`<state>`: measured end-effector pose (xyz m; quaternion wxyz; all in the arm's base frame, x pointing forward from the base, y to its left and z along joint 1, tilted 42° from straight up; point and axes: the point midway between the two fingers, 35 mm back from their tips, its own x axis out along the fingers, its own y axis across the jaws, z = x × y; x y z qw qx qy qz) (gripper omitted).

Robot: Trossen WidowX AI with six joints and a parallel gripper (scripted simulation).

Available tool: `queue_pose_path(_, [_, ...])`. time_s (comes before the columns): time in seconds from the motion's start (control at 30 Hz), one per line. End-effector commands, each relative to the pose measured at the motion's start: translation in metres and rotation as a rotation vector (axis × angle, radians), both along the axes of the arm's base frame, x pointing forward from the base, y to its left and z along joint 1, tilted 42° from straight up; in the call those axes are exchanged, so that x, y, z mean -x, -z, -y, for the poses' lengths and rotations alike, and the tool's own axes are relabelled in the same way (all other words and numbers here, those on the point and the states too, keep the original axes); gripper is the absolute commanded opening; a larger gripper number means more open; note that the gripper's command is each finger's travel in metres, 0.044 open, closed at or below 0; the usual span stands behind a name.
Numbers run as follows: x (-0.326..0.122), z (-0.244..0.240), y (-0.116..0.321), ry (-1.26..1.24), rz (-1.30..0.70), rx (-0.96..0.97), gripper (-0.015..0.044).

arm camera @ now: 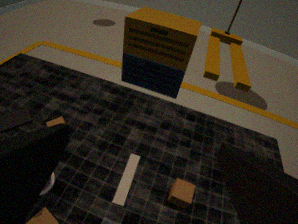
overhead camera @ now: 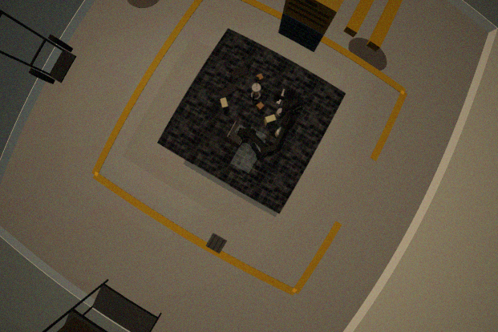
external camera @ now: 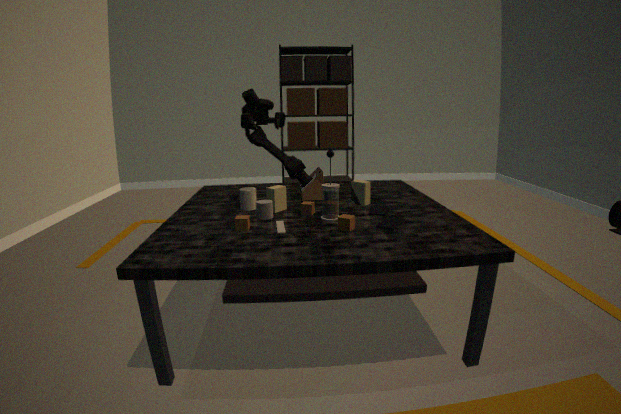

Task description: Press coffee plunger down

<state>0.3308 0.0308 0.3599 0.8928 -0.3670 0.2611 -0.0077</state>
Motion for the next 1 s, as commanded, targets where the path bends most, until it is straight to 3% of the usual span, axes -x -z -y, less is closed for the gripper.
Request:
queue_pose_path(0.0, [-0.024,-0.044,0.05,0.022,-0.057,-0.019,0.044])
queue_pose_path(0.17, [-0.033,-0.107,0.114,0.067,-0.068,-0.028,0.044])
queue_pose_path(0.37, [-0.014,-0.17,0.183,0.113,-0.011,-0.006,0.044])
queue_pose_path(0.73, [-0.01,-0.131,0.227,0.117,-0.004,-0.004,0.044])
queue_pose_path(0.97, [-0.012,-0.129,0.228,0.119,-0.003,-0.004,0.044])
